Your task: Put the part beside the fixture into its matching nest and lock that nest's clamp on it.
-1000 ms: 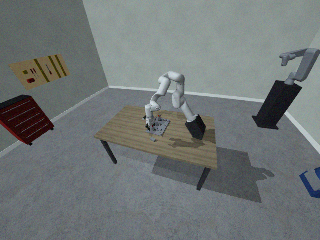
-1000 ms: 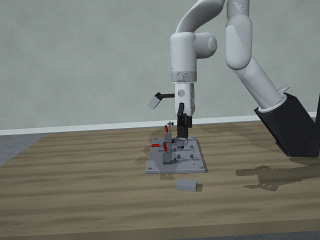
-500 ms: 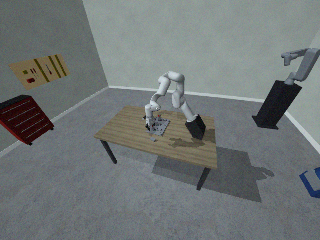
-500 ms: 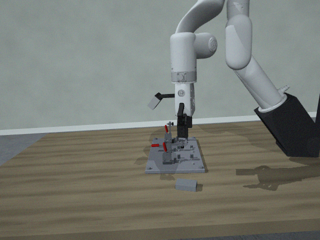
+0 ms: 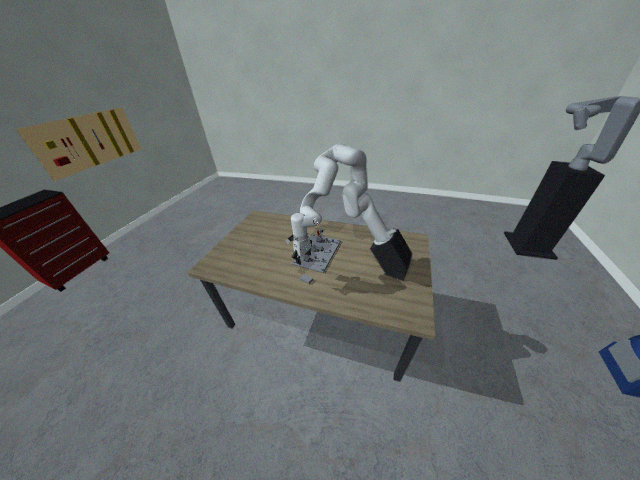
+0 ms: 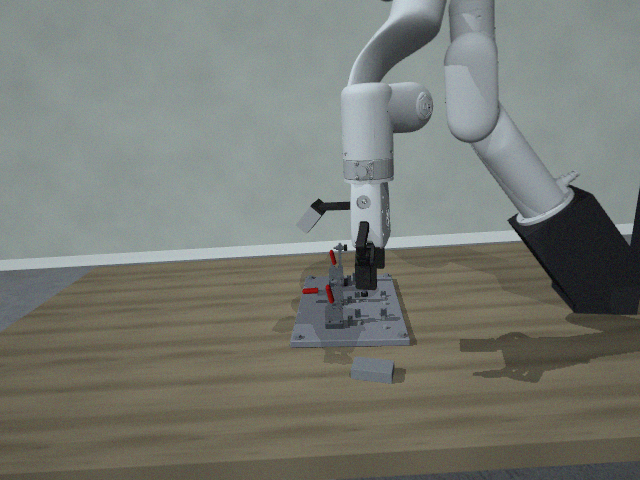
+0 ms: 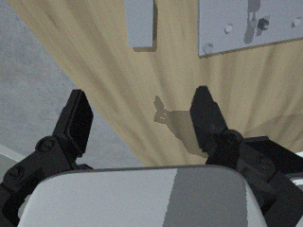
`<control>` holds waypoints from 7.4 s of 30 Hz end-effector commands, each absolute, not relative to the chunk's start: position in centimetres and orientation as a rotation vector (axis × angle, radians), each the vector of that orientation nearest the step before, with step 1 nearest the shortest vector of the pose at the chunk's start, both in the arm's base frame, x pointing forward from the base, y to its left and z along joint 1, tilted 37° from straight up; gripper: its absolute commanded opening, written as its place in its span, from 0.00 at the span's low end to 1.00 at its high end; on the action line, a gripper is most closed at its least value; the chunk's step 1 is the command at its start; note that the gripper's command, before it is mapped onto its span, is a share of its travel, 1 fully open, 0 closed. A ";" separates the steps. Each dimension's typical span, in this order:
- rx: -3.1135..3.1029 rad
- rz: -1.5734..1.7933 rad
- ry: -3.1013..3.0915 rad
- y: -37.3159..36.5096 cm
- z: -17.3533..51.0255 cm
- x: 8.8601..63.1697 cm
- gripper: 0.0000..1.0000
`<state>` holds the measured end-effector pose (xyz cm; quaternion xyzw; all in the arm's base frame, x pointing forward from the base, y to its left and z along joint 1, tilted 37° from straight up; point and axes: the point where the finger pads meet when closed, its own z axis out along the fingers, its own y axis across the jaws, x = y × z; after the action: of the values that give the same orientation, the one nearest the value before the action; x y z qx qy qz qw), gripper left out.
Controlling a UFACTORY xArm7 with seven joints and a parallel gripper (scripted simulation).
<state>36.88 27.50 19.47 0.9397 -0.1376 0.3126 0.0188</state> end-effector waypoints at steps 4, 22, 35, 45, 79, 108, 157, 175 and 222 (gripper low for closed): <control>2.916 0.976 -0.426 27.4 17.7 38.4 1.00; 2.916 0.976 -0.426 26.5 11.9 42.6 1.00; 2.916 0.976 -0.426 26.1 8.9 44.7 1.00; 2.916 0.976 -0.426 26.0 8.4 45.2 1.00; 2.916 0.976 -0.426 25.8 7.1 46.1 1.00; 2.916 0.976 -0.426 25.6 6.0 46.9 1.00; 2.916 0.976 -0.426 25.7 6.1 46.8 0.00; 2.916 0.976 -0.426 26.2 9.4 44.3 0.00; 2.916 0.976 -0.426 27.1 15.6 39.8 0.00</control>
<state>39.83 26.95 15.51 0.9393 -0.1380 0.3136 0.0197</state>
